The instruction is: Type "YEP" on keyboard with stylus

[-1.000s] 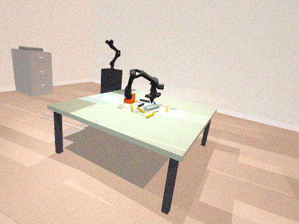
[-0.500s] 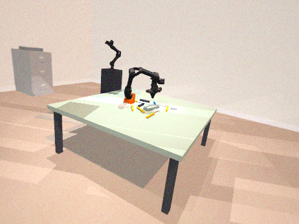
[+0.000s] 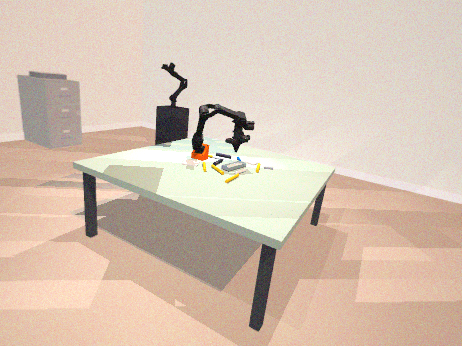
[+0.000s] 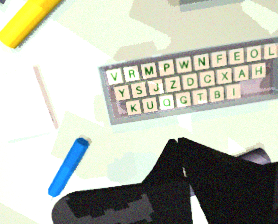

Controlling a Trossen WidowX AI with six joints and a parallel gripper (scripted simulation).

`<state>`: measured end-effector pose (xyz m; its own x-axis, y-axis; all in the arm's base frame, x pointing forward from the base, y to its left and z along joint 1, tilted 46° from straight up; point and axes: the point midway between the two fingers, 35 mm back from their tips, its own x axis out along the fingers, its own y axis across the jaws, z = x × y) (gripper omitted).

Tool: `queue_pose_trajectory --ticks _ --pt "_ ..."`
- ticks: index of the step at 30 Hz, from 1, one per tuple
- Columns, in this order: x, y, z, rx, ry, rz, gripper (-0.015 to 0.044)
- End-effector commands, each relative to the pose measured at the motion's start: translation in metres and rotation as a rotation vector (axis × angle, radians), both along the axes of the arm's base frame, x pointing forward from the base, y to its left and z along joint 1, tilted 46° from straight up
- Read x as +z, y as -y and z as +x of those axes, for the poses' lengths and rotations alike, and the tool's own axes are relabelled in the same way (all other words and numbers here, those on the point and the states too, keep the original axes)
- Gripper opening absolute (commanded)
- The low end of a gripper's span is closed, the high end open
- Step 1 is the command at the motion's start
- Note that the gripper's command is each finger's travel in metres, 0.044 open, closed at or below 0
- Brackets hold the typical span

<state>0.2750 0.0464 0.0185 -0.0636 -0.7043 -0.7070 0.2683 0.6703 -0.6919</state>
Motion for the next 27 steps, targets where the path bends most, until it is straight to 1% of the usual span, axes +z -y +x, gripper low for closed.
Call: queue_pose_trajectory --ticks 1,3,5,10,17,23,27 --pt "0.000 0.000 0.000 0.000 0.000 0.000 0.0053" --pt "-0.004 -0.002 -0.001 0.041 -0.051 0.017 0.0105" --pt "-0.014 -0.008 -0.002 0.156 -0.189 0.066 0.0150" --pt "-0.042 -0.024 -0.006 0.491 -0.535 0.212 0.0150" --pt "-0.076 -0.045 -0.012 1.001 -0.931 0.424 0.0150" --pt "-0.106 -0.065 -0.018 1.495 -1.189 0.594 0.0150" --pt "-0.120 -0.076 -0.021 1.729 -1.269 0.665 0.0150"
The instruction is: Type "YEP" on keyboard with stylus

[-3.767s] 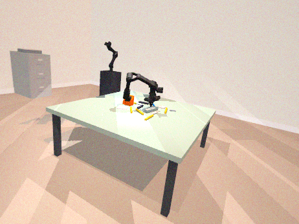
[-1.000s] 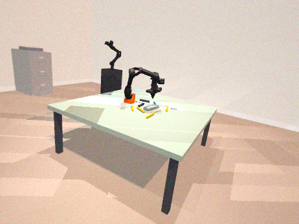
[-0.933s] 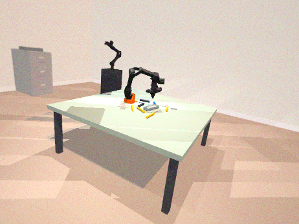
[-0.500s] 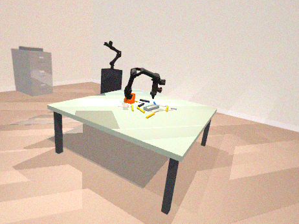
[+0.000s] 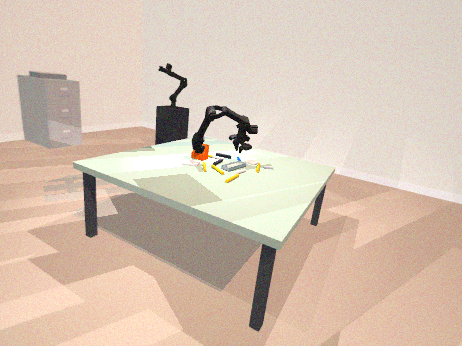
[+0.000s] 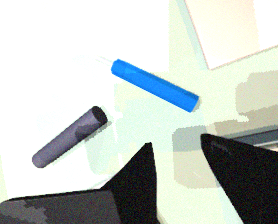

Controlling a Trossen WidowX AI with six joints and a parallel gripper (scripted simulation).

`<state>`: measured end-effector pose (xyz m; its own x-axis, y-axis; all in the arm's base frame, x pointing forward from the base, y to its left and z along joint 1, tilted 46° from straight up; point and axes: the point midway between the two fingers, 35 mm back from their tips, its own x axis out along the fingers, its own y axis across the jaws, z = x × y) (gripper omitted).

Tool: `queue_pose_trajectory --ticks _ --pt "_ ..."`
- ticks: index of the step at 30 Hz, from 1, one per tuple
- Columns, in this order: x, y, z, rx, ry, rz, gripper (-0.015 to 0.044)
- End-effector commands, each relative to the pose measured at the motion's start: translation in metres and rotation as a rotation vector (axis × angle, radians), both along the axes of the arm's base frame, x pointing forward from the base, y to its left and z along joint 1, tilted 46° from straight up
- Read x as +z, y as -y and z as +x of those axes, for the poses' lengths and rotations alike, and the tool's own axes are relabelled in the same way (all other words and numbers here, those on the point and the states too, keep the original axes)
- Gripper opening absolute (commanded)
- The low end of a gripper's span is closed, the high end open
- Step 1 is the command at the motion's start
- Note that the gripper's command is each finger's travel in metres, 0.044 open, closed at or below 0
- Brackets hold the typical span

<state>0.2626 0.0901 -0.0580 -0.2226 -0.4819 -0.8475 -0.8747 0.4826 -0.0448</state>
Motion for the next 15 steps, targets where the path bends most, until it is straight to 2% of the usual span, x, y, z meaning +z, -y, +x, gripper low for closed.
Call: queue_pose_trajectory --ticks 1,4,15 --pt "-0.0456 -0.0335 -0.0095 0.668 -0.402 0.393 0.0150" --pt "-0.0497 -0.0366 -0.0106 0.770 -0.447 0.442 0.0150" --pt "-0.0486 -0.0354 -0.0106 0.771 -0.447 0.442 0.0150"
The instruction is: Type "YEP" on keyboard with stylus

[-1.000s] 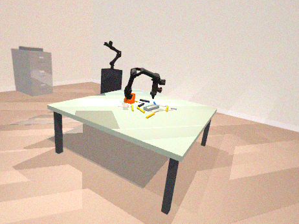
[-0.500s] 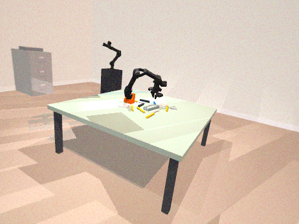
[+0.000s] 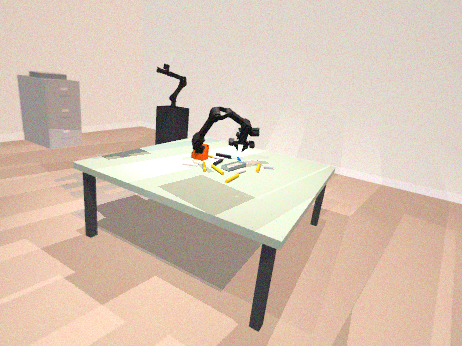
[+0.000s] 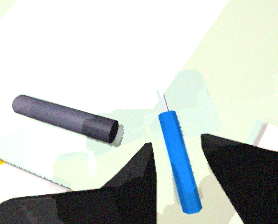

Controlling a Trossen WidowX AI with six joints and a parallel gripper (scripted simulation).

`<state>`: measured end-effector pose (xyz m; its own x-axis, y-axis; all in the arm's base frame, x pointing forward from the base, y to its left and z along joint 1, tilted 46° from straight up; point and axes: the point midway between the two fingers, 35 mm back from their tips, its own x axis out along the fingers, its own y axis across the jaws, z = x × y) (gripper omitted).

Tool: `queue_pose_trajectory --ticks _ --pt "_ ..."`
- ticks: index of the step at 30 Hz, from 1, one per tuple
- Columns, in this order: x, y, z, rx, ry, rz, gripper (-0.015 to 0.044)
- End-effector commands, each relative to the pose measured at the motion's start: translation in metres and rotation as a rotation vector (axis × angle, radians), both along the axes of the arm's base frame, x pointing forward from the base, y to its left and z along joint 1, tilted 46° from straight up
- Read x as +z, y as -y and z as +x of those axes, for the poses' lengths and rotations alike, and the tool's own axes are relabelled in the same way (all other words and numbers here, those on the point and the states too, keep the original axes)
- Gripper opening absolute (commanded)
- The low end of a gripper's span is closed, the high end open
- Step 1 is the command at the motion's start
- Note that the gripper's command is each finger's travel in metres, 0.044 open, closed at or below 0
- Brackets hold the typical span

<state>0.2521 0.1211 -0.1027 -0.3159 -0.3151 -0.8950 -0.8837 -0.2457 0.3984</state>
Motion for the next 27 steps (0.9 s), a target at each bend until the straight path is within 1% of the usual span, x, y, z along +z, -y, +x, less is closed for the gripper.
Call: queue_pose_trajectory --ticks 1,27 --pt "-0.003 -0.004 0.000 0.073 -0.034 0.053 0.0150" --pt "-0.016 0.009 -0.002 0.073 -0.034 0.052 0.0150"
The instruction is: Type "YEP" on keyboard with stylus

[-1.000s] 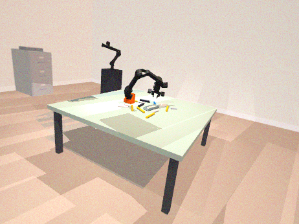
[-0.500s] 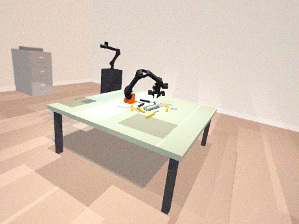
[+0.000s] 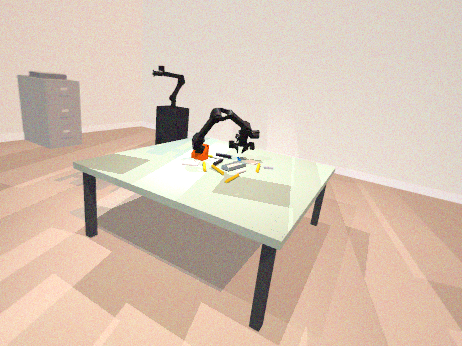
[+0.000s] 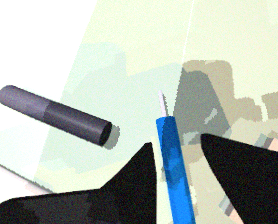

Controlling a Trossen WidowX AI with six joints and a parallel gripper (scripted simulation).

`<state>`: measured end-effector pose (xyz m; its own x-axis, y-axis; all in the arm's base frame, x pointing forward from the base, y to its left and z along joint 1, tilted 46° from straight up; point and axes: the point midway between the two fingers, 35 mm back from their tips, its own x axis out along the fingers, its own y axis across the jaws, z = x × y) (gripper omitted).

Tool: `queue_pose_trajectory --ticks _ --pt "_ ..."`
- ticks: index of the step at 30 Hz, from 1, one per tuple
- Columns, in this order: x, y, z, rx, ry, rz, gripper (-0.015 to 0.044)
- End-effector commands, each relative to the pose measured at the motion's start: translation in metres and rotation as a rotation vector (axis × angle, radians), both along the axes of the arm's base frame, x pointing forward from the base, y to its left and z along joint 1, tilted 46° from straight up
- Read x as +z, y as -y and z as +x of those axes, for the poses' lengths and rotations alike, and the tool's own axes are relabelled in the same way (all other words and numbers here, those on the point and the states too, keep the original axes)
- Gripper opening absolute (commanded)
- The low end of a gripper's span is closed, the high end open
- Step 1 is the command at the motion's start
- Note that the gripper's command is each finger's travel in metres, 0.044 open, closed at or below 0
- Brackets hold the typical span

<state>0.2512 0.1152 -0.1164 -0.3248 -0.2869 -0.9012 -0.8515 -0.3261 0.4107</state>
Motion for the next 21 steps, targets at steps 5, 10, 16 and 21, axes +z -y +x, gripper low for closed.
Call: queue_pose_trajectory --ticks 5,10,16,21 --pt "-0.005 0.005 -0.001 0.007 -0.001 -0.003 0.0150" --pt "-0.008 0.007 -0.001 0.007 -0.001 -0.003 0.0150" --pt "-0.011 0.011 -0.001 0.006 -0.001 -0.003 0.0150" --pt "-0.014 0.014 -0.002 0.006 -0.001 -0.004 0.0150"
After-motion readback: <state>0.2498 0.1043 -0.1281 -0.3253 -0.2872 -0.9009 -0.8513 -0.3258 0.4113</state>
